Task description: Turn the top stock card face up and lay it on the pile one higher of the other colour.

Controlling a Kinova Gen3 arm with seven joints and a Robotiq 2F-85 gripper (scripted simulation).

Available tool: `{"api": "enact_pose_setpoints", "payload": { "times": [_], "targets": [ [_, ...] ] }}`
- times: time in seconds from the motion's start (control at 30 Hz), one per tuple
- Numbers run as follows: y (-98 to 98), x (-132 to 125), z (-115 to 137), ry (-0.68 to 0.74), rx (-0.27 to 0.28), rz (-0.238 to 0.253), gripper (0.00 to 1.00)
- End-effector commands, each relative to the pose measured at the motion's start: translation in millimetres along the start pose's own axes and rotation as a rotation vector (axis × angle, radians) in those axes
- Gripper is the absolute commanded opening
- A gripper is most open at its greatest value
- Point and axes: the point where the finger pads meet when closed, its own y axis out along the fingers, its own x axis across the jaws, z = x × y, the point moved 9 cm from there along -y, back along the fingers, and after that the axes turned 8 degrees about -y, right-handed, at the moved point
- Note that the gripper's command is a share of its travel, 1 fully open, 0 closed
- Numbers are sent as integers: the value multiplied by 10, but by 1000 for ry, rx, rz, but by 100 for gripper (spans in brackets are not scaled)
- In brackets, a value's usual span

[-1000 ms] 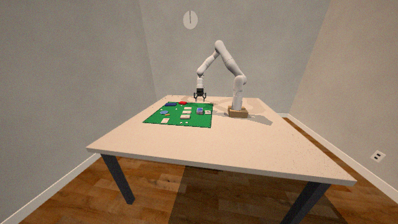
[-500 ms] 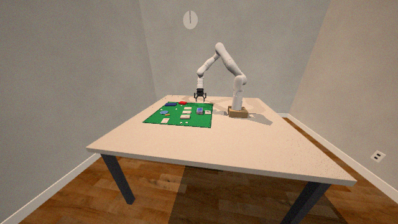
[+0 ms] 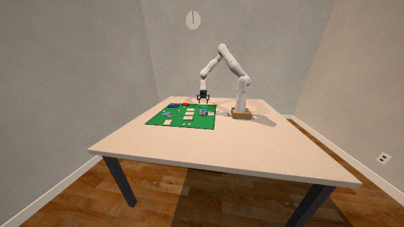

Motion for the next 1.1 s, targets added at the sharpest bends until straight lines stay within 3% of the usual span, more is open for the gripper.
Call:
{"api": "enact_pose_setpoints", "payload": {
  "times": [0.0, 0.53, 1.07],
  "targets": [
    [29, 2, 1, 0, -3, -2, 85],
    [314, 15, 120, 0, -3, -2, 85],
    [440, 21, 173, 0, -3, -2, 85]
  ]
}}
